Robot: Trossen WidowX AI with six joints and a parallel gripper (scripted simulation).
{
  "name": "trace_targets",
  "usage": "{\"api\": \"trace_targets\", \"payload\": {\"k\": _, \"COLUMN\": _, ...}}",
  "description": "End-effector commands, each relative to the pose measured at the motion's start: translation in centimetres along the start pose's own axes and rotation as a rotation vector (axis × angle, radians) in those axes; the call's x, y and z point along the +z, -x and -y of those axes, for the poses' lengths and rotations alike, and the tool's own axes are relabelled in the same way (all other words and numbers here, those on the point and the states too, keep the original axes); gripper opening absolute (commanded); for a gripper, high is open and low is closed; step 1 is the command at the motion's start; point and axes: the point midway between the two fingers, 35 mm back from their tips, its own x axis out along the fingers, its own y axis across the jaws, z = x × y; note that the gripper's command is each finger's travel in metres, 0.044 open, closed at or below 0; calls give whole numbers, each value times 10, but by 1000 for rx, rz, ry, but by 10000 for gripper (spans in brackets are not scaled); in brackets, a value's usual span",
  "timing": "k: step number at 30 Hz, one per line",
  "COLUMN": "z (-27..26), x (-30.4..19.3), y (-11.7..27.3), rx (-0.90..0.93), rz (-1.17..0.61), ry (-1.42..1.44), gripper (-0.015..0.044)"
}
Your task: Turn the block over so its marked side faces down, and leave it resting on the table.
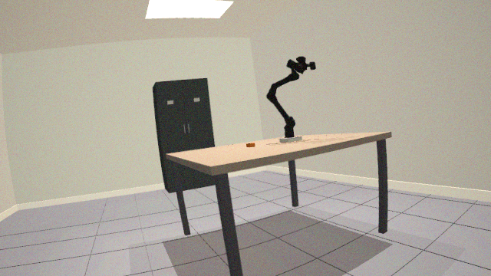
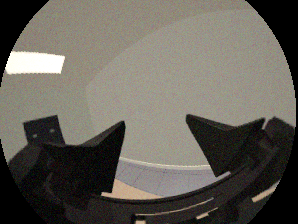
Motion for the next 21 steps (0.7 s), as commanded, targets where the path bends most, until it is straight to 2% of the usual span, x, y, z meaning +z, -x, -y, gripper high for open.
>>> {"api": "trace_targets", "payload": {"k": 1, "z": 2, "x": 0, "y": 1, "rx": -8, "rz": 2, "ry": 0, "gripper": 426}}
{"api": "trace_targets", "payload": {"k": 5, "z": 47, "x": 6, "y": 16, "rx": -176, "rz": 35, "ry": -2, "gripper": 440}}
{"api": "trace_targets", "payload": {"k": 10, "z": 109, "x": 14, "y": 55, "rx": -434, "rz": 85, "ry": 0, "gripper": 440}}
{"api": "trace_targets", "payload": {"k": 21, "z": 199, "x": 21, "y": 187, "rx": -974, "rz": 196, "ry": -10, "gripper": 440}}
